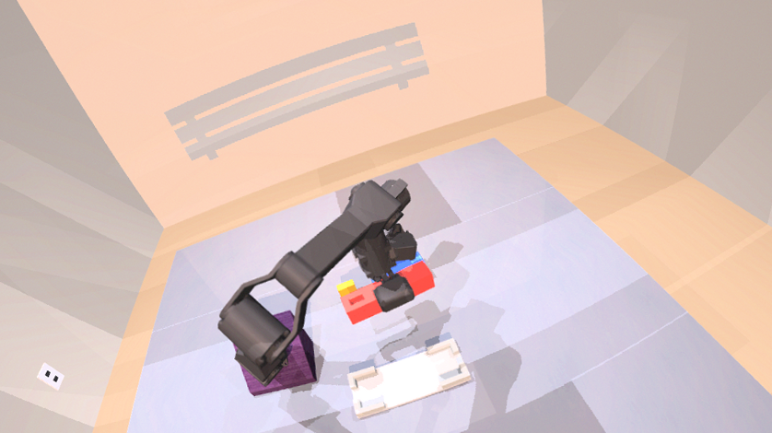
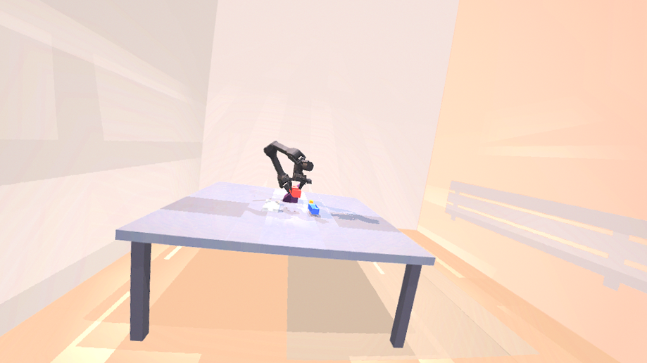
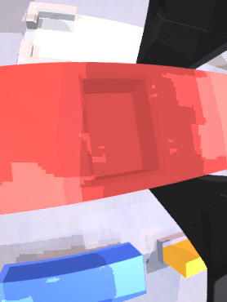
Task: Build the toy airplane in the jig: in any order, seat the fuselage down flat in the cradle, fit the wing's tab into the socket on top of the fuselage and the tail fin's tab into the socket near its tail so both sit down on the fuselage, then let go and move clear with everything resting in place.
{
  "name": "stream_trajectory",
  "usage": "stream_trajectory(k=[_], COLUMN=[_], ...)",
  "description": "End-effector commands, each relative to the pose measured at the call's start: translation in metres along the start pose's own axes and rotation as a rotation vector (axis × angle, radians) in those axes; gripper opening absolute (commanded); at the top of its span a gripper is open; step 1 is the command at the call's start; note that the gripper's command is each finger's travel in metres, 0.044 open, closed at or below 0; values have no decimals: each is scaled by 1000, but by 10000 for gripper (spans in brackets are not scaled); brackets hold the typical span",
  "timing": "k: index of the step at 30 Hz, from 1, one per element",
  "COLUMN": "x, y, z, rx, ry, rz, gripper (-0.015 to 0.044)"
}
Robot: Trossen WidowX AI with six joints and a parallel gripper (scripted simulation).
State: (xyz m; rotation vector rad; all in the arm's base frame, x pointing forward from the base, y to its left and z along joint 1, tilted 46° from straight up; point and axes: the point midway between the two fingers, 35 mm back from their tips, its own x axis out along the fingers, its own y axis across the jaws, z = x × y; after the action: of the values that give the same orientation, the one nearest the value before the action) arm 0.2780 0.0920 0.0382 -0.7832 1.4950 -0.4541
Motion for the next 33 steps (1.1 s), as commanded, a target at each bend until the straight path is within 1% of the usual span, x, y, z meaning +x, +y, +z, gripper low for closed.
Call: stream_trajectory(k=[1, 5, 8, 33], x=[-14, -25, -24, 13], y=[0, -1, -3, -75], z=[-1, -3, -4, -20], rx=[7, 8, 9, 82], ry=[-1, 0, 0, -4], rz=[6, 4, 5, 15], gripper=[0, 0, 0, 0])
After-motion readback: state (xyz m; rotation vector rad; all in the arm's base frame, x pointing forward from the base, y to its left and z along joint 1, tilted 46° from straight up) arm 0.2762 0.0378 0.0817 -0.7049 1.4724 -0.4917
